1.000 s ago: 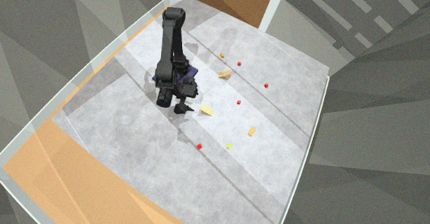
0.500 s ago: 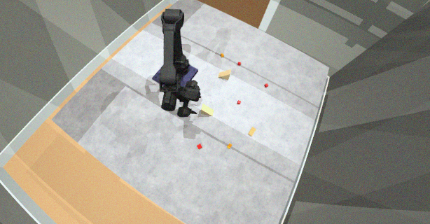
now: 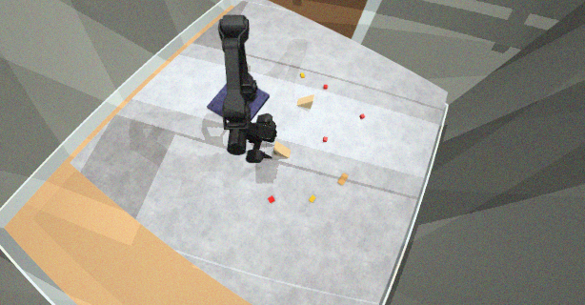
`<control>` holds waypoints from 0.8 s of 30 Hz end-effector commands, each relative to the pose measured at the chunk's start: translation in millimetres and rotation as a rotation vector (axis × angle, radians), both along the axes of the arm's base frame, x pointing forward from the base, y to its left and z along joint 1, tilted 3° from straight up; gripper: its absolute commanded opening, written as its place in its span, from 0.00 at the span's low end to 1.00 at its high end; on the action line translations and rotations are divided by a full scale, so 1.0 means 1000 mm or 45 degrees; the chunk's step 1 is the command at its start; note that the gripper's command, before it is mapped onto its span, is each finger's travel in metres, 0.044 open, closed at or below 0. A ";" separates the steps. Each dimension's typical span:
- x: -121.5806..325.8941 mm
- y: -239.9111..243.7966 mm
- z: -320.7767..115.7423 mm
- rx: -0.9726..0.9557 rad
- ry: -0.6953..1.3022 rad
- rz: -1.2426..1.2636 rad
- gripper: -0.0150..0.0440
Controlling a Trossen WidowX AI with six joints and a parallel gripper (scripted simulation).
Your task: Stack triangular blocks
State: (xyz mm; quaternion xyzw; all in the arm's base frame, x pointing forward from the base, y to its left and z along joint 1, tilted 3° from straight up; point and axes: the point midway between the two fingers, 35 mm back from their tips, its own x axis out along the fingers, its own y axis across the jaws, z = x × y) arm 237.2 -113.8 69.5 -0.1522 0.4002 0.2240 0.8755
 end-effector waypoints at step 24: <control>0.022 0.015 -0.035 0.014 0.007 -0.007 1.00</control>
